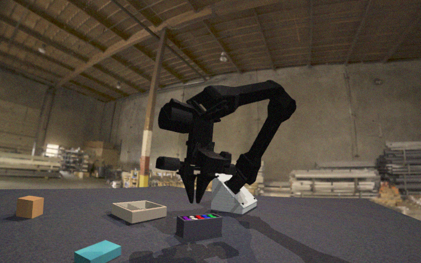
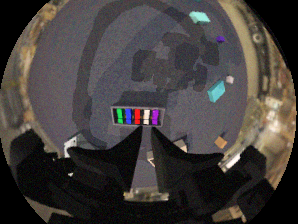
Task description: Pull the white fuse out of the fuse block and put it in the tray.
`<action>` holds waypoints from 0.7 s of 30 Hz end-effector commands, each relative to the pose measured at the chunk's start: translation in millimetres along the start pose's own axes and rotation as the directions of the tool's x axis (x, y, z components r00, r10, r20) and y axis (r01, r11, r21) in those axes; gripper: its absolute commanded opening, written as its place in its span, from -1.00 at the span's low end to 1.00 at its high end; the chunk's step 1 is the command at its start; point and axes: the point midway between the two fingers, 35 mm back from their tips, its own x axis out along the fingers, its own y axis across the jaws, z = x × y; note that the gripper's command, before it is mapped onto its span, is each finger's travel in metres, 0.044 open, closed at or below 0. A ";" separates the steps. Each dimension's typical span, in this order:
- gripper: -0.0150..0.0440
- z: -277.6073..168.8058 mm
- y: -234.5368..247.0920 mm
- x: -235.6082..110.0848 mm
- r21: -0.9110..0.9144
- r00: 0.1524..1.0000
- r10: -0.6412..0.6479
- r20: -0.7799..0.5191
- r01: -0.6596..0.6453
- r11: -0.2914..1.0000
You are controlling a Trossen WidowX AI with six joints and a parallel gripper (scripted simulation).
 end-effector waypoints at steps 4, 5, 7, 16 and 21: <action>-0.28 1.0 -0.7 0.6 -0.054 1.000 0.023 0.017 -0.022 0.998; -0.28 1.0 -0.7 0.7 -0.054 1.000 0.023 0.017 -0.022 0.998; -0.28 1.1 -0.7 1.5 -0.054 1.000 0.023 0.017 -0.022 0.998; -0.28 1.1 -1.2 9.8 -0.054 1.000 0.023 0.017 -0.022 0.998; -0.28 1.1 -1.1 14.7 -0.054 1.000 0.023 0.017 -0.022 0.998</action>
